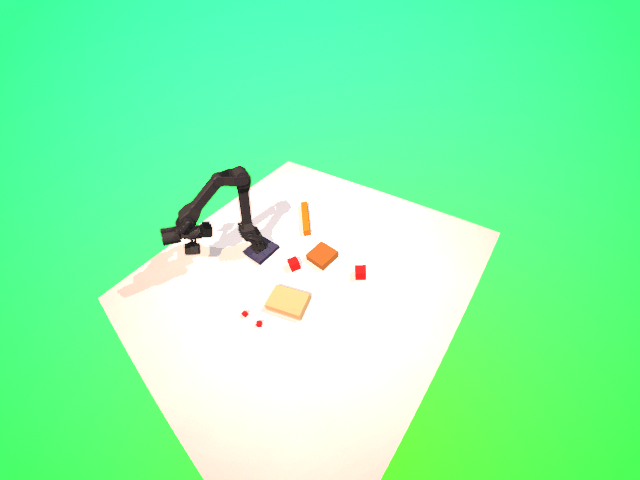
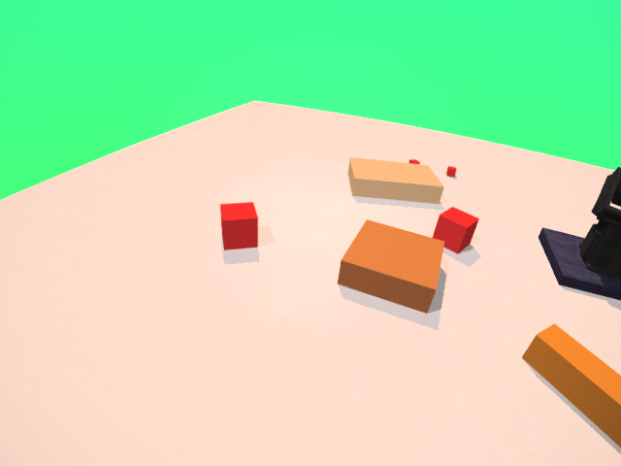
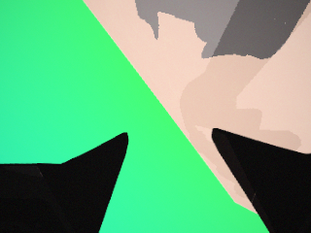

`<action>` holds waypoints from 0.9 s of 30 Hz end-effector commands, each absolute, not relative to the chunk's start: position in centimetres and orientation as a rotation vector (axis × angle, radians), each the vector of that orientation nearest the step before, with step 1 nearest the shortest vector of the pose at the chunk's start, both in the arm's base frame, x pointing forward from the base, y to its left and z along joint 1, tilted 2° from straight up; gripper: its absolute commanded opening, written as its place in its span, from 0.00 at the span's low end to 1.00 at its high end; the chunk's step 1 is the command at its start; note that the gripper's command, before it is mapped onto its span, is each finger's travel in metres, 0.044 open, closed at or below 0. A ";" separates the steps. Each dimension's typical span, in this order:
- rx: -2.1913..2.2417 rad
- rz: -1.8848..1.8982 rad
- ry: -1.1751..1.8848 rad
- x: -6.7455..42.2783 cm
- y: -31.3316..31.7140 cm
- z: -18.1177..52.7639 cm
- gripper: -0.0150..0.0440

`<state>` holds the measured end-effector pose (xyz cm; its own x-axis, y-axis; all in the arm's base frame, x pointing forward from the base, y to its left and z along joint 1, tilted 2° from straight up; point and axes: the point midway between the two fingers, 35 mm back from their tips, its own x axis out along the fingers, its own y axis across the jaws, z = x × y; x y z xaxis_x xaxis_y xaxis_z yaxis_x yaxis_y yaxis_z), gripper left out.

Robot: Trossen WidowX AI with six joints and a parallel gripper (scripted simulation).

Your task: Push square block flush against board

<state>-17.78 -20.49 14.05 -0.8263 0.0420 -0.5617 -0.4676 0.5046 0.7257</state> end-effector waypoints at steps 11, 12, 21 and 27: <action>-0.647 1.124 2.269 -11.5 -25.4 13.3 0.44; -0.685 1.101 2.267 -10.6 -25.9 13.2 0.40; -1.012 1.017 2.106 -0.5 -27.8 11.9 0.25; -1.184 0.913 1.967 7.7 -27.3 11.2 0.25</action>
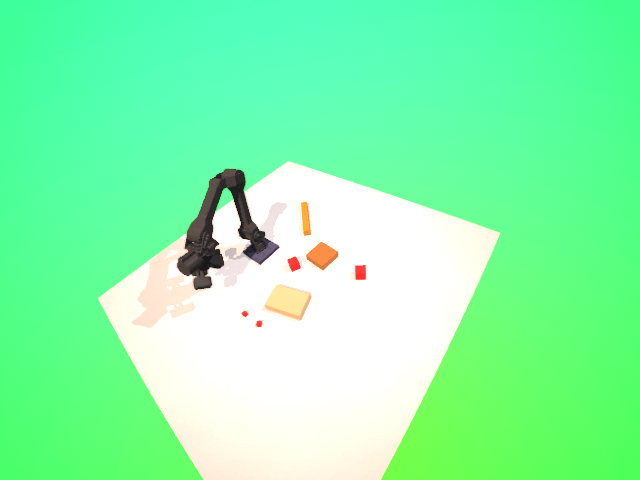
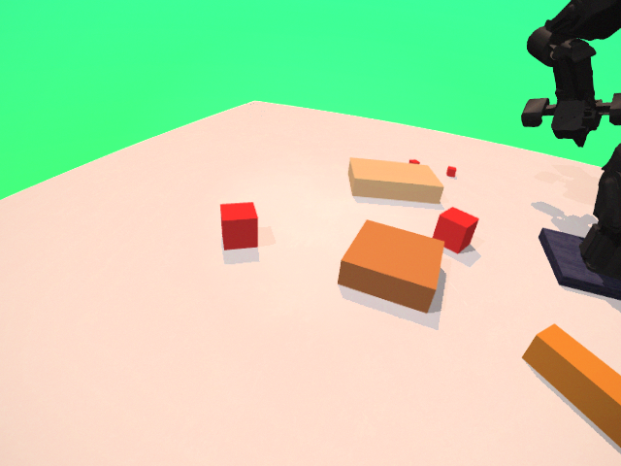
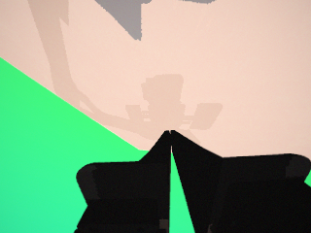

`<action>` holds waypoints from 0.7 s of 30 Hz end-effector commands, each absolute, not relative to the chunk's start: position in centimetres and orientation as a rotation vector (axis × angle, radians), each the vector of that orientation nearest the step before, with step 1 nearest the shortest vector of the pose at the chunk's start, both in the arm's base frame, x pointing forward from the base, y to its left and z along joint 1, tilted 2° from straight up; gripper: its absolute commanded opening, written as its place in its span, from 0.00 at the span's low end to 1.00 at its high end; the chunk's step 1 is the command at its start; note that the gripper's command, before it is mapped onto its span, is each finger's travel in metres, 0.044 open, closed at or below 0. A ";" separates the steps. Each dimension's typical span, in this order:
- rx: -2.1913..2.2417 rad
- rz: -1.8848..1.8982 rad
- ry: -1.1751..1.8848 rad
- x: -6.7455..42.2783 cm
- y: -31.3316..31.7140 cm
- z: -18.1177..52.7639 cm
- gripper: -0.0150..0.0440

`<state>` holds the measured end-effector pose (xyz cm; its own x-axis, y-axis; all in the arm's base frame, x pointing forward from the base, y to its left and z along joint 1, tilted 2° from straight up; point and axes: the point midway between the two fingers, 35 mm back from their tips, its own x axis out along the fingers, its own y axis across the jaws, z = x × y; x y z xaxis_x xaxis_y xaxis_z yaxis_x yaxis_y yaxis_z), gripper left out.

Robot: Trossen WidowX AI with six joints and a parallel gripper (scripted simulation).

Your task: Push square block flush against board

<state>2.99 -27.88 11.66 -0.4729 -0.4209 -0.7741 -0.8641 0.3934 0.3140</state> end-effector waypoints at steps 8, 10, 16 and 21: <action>-1.325 0.808 1.733 18.6 -22.4 10.5 0.25; -1.343 0.784 1.676 21.0 -20.5 10.3 0.25; -1.367 0.803 1.495 26.9 -13.2 9.9 0.25; -1.339 0.833 1.367 29.7 -5.6 9.8 0.25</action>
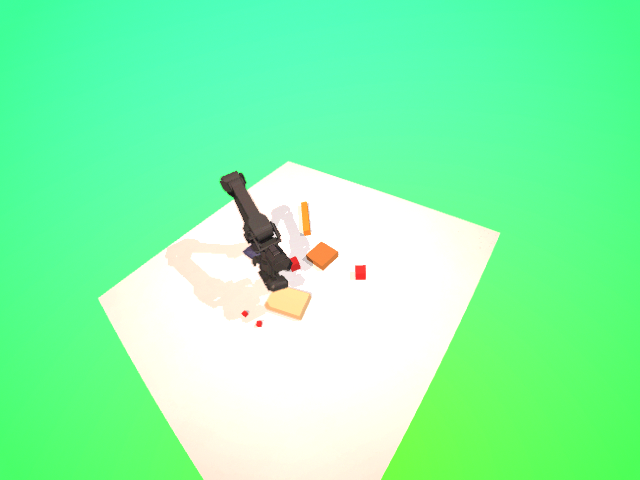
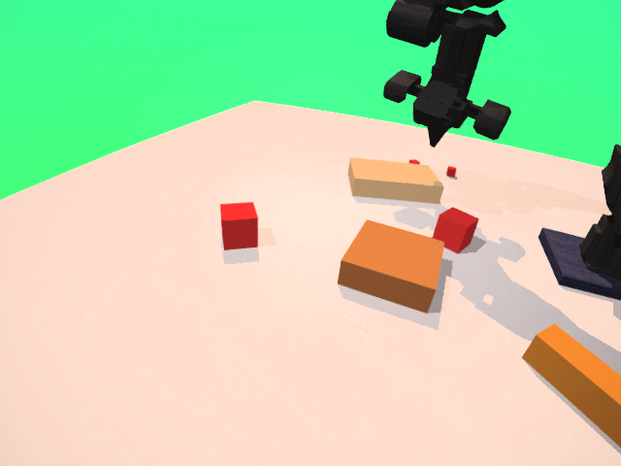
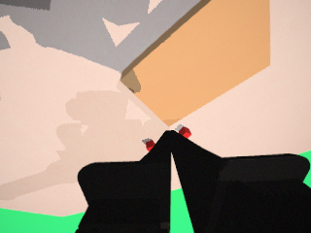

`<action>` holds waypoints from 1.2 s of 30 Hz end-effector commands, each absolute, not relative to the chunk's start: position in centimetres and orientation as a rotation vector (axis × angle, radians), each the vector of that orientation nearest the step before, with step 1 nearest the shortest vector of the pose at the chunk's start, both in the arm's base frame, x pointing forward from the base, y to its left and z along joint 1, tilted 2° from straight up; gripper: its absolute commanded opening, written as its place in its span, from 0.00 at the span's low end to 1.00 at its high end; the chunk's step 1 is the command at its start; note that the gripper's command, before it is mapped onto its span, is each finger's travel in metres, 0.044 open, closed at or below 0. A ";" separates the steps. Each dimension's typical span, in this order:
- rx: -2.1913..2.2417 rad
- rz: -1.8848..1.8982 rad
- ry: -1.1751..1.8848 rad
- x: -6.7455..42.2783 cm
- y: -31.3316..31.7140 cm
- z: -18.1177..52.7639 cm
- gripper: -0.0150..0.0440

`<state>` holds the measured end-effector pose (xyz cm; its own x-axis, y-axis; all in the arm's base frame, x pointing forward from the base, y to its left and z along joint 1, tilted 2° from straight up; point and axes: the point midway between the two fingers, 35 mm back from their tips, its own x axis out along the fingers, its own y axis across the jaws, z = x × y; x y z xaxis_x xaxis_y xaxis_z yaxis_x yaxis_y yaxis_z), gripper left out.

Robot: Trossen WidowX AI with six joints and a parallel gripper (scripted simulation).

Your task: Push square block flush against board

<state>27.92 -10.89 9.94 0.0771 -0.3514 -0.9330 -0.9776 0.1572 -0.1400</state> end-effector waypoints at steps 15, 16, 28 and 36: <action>-1.265 1.148 1.142 27.4 16.0 9.4 0.25; -1.251 1.170 1.139 26.6 17.6 9.4 0.25; -1.205 1.245 1.144 23.2 22.9 9.1 0.25; -1.206 1.250 1.139 23.3 23.1 3.8 0.25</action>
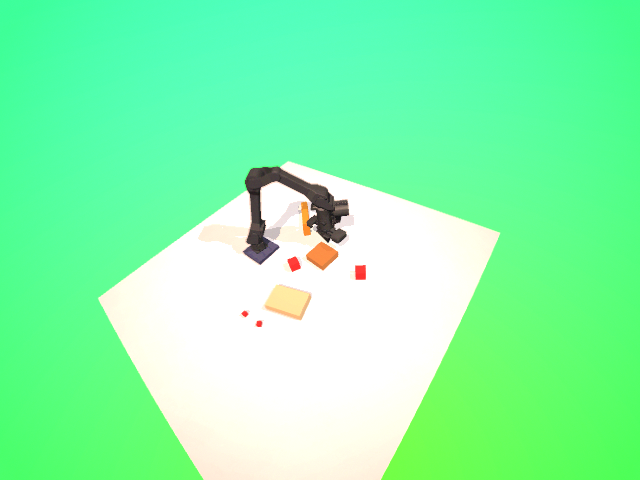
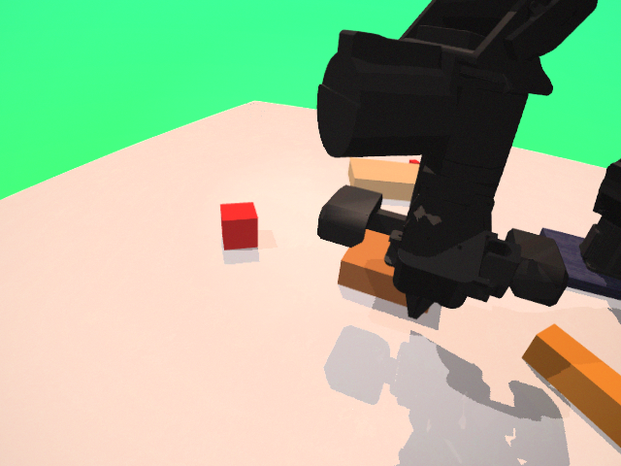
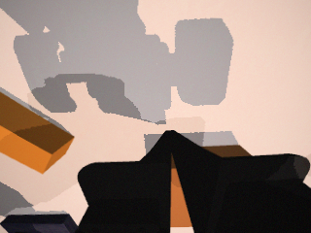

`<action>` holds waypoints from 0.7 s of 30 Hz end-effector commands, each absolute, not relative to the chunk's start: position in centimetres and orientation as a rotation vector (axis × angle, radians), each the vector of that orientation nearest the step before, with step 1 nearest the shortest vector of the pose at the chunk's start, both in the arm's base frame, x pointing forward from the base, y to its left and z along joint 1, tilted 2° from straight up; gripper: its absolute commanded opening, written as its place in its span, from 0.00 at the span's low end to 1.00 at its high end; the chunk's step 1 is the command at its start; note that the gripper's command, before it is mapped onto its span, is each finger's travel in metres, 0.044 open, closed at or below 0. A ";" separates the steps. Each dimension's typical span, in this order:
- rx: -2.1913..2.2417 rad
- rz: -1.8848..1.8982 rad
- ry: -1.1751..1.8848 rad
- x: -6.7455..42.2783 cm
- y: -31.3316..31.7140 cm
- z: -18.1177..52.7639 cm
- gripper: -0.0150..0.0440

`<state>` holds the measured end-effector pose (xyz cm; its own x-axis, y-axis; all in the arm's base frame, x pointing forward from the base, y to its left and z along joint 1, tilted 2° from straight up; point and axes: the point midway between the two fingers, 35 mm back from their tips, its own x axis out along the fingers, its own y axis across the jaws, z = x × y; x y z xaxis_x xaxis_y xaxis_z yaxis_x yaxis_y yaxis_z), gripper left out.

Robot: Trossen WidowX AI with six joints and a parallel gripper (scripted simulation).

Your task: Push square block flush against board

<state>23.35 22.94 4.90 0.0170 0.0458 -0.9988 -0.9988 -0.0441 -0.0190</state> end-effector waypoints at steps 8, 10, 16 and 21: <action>-1.206 1.249 1.140 23.4 22.4 3.8 0.25; -1.207 1.249 1.140 23.4 22.0 3.8 0.25; -1.208 1.249 1.141 23.6 21.0 3.8 0.25; -1.208 1.248 1.141 23.7 20.2 3.7 0.25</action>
<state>23.62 21.03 3.78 0.0144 0.0555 -0.9984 -0.9992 -0.0364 -0.0164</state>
